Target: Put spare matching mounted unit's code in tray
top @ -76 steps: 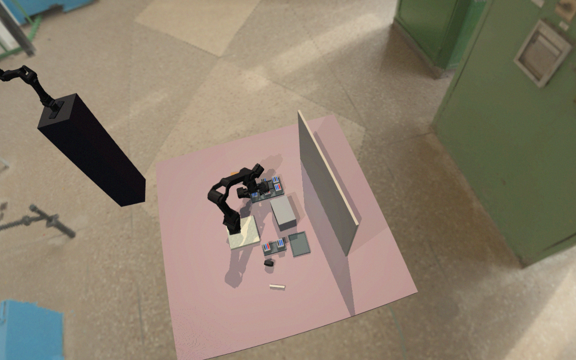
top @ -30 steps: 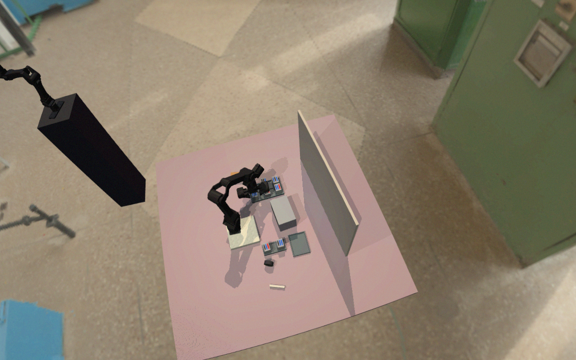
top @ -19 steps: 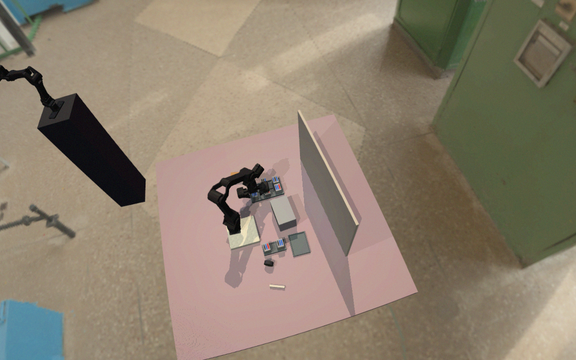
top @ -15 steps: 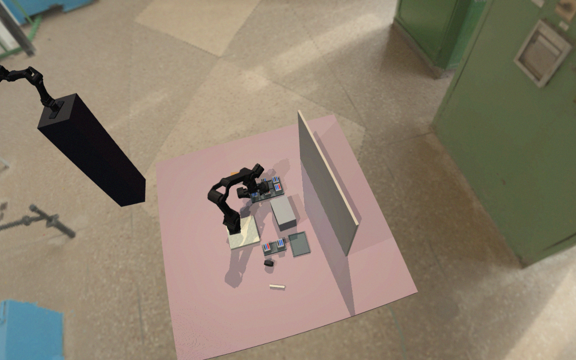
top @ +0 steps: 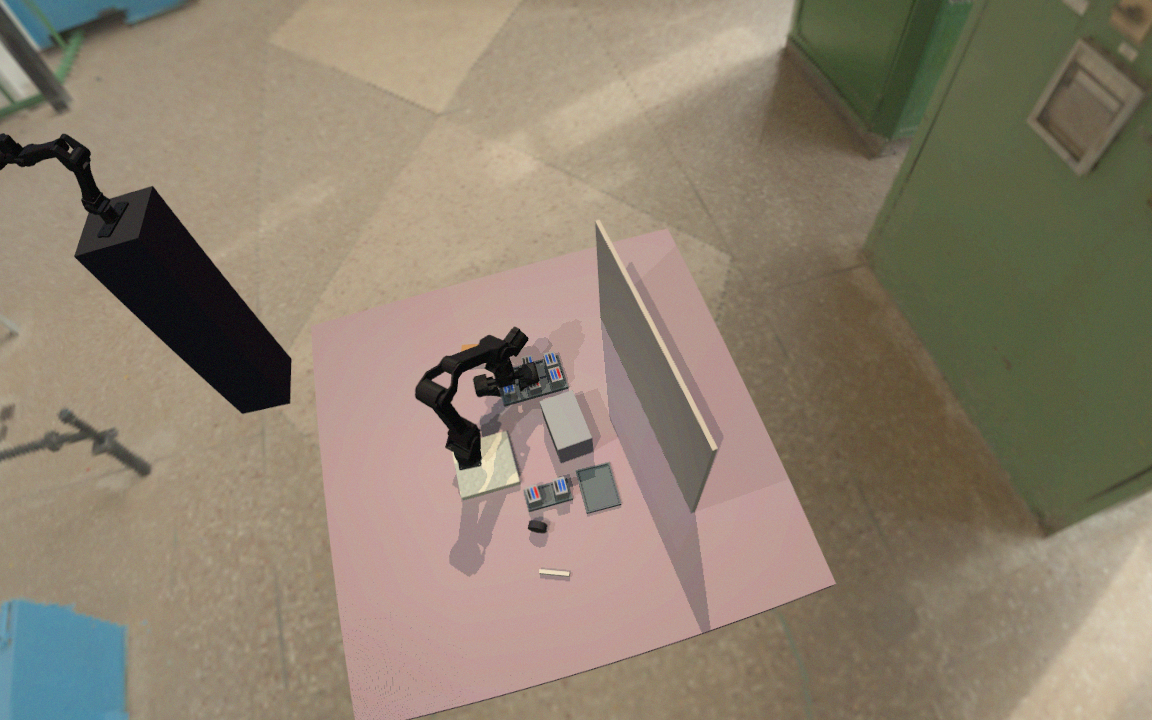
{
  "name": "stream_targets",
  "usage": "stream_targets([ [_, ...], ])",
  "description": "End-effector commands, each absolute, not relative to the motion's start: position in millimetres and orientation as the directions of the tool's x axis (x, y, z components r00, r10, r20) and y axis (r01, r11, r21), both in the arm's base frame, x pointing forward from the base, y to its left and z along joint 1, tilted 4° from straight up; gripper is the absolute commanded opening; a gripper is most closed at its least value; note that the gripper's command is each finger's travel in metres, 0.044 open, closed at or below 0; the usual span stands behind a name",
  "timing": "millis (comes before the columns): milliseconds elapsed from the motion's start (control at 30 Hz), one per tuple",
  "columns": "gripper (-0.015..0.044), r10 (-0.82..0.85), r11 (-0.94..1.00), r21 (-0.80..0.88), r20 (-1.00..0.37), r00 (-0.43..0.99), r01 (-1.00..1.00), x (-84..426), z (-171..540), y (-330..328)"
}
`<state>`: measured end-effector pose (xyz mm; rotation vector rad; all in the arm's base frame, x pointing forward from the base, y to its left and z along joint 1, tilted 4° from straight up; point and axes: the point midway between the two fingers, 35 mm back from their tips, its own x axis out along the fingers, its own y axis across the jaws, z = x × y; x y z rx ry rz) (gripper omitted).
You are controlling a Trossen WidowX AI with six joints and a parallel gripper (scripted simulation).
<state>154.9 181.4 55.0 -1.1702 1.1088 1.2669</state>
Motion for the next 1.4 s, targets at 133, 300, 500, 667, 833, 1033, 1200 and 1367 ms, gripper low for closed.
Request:
stream_targets([
  [133, 0.03, 0.092, -0.03, -0.015, -0.996, 0.013, -0.999, 154.9, 53.5, 180.9],
  [300, 0.0169, 0.097, -0.034, -0.018, -0.995, 0.015, -0.999, 154.9, 55.0, 181.4],
  [500, 0.0129, 0.097, -0.034, -0.018, -0.995, 0.015, -0.999, 154.9, 55.0, 181.4],
  [667, 0.0017, 0.097, -0.034, -0.018, -0.995, 0.015, -0.999, 154.9, 55.0, 181.4],
  [833, 0.0, 0.097, -0.034, -0.018, -0.995, 0.015, -0.999, 154.9, 55.0, 181.4],
  [1033, 0.0, 0.097, -0.034, -0.018, -0.995, 0.015, -0.999, 155.7, 62.4, 181.5],
  [1200, 0.0, 0.095, -0.032, -0.017, -0.995, 0.014, -0.999, 156.9, 88.5, 180.5],
  [1367, 0.0, 0.093, -0.031, -0.017, -0.996, 0.014, -0.999, 155.9, 115.2, 177.2],
])
